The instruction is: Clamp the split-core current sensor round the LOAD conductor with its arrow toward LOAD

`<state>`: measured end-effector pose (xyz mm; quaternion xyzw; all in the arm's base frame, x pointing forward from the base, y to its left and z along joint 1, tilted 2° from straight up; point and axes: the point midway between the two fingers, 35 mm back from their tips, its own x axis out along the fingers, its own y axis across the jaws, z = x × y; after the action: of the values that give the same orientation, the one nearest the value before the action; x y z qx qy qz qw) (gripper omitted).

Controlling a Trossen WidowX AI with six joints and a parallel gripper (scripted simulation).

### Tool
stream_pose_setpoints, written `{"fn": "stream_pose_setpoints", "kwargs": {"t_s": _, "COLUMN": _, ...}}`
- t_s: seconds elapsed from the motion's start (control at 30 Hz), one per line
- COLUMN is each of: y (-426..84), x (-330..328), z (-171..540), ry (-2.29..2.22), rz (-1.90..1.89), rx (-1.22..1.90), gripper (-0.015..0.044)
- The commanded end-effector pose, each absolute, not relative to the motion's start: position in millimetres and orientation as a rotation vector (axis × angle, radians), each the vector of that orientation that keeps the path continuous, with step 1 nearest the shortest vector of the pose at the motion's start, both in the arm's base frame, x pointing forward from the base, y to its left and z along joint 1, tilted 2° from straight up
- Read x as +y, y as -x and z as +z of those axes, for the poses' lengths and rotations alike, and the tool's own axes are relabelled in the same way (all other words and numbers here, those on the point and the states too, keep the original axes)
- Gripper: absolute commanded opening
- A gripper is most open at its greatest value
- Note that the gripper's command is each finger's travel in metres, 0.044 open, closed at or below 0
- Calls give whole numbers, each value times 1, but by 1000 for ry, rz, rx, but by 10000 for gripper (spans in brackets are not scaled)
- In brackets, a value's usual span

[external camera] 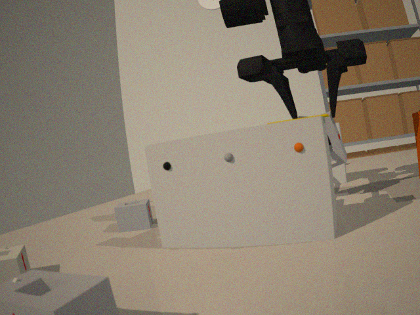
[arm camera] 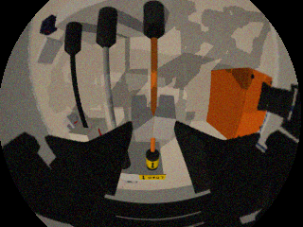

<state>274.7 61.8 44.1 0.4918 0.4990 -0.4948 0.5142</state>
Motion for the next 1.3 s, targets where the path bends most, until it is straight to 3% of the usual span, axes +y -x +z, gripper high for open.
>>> {"fn": "stream_pose_setpoints", "kwargs": {"t_s": 0.0, "y": -275, "x": 62, "z": 45, "ry": -1183, "rz": -1188, "rx": 1199, "gripper": 0}}
{"fn": "stream_pose_setpoints", "kwargs": {"t_s": 0.7, "y": -275, "x": 62, "z": 45, "ry": -1183, "rz": -1188, "rx": 1199, "gripper": 0}}
{"fn": "stream_pose_setpoints", "kwargs": {"t_s": 1.27, "y": -275, "x": 62, "z": 45, "ry": -1183, "rz": -1188, "rx": 1199, "gripper": 440}}
